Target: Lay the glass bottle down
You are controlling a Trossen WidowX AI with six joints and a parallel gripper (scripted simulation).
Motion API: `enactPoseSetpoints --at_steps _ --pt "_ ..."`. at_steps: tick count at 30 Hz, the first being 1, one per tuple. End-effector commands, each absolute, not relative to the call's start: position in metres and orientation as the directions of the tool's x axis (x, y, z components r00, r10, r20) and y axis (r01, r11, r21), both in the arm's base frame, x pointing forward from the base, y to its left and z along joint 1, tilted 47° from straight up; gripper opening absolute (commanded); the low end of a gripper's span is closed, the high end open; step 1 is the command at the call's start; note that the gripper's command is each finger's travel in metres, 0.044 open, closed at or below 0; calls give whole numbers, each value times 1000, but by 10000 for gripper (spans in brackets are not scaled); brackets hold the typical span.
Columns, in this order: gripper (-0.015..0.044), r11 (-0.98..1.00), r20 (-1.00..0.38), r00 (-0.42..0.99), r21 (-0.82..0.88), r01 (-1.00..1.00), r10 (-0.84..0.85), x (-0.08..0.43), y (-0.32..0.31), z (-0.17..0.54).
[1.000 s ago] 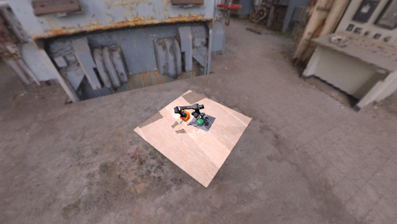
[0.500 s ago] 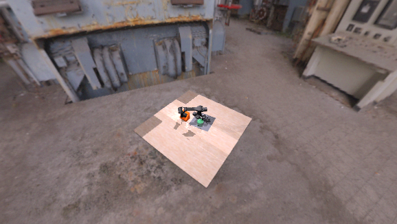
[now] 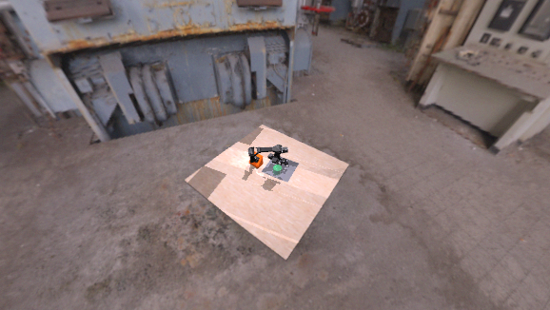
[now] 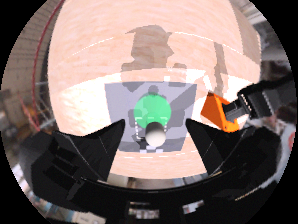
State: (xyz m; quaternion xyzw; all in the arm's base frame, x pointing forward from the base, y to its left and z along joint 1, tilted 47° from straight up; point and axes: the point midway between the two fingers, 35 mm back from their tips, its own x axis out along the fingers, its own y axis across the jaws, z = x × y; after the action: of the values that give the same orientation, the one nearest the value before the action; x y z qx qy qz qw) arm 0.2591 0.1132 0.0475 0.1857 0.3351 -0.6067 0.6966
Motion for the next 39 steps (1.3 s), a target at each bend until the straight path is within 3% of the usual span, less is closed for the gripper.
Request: enactPoseSetpoints --at_steps 1,10,22,39 --pt "440 193 -696 42 -140 971 -717 258 120 42" --pt "440 193 -696 42 -140 971 -717 255 128 34" --pt "125 193 -696 42 -140 971 -717 255 128 34" --pt "121 193 -696 42 -140 971 -717 255 128 34"
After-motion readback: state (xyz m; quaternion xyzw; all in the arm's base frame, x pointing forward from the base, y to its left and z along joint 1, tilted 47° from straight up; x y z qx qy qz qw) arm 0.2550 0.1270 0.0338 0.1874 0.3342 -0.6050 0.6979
